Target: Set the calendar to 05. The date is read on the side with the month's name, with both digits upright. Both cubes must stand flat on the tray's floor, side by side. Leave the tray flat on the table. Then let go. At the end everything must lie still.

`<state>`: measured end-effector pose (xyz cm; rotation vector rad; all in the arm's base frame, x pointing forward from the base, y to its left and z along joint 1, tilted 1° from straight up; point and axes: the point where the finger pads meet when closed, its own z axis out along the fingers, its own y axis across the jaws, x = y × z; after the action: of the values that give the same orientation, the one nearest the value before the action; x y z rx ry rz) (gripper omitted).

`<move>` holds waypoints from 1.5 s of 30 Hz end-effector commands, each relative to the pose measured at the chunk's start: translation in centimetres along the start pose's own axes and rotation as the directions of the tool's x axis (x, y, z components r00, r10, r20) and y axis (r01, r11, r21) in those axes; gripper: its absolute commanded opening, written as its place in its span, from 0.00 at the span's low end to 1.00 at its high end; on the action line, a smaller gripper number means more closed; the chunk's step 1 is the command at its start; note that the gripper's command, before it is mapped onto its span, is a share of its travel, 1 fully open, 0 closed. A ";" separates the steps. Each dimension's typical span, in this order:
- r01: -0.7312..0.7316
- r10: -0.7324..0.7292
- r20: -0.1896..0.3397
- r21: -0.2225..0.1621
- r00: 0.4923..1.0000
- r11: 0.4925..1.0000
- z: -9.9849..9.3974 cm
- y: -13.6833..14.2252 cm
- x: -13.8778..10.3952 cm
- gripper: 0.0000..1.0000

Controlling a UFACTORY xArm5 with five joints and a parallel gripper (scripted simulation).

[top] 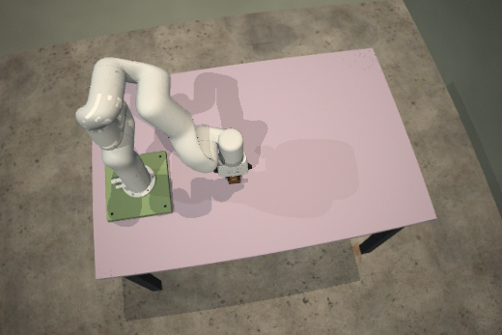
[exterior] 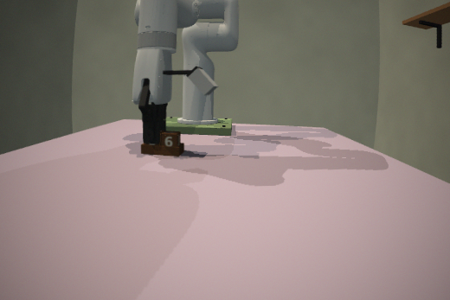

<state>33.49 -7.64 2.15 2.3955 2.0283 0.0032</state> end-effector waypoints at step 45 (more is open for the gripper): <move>0.073 -0.073 0.000 -0.003 0.997 0.997 -10.0 0.1 0.1 0.27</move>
<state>33.48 -7.50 12.00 2.3683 2.0607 0.0026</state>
